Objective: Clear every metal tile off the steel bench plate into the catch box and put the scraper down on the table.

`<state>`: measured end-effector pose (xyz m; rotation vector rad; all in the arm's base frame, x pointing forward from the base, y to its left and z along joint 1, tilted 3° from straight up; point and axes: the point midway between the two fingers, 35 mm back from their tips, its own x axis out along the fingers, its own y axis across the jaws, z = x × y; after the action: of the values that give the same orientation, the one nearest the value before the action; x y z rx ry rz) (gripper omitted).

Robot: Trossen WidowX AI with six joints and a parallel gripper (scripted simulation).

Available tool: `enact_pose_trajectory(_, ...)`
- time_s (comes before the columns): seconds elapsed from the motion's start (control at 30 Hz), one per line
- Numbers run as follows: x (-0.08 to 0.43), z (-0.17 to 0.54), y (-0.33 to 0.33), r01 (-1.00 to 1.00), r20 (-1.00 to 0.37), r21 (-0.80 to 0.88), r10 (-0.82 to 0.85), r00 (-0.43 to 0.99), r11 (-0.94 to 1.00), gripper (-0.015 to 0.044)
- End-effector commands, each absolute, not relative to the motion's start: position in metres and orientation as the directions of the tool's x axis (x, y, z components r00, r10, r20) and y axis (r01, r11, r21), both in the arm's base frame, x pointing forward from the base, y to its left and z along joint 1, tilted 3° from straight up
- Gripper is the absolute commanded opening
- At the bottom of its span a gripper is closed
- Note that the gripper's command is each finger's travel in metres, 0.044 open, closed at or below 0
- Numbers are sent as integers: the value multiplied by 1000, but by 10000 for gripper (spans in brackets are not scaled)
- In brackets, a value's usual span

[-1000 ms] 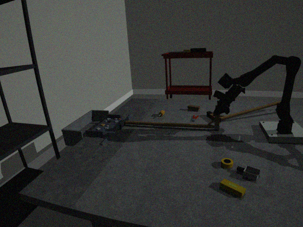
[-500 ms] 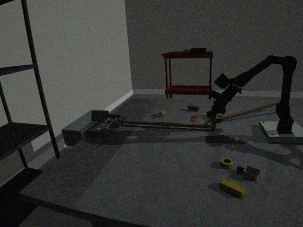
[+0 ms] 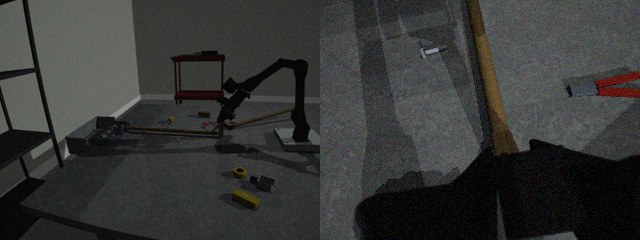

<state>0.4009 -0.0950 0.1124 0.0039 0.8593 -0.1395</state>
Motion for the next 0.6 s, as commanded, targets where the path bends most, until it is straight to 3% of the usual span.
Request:
enact_pose_trajectory(0.0, 412, 117, -99, 126, -744, -55, -125, 657, 990, 0)
enact_pose_trajectory(0.57, 435, 120, -102, 127, -743, -55, -125, 658, 990, 0)
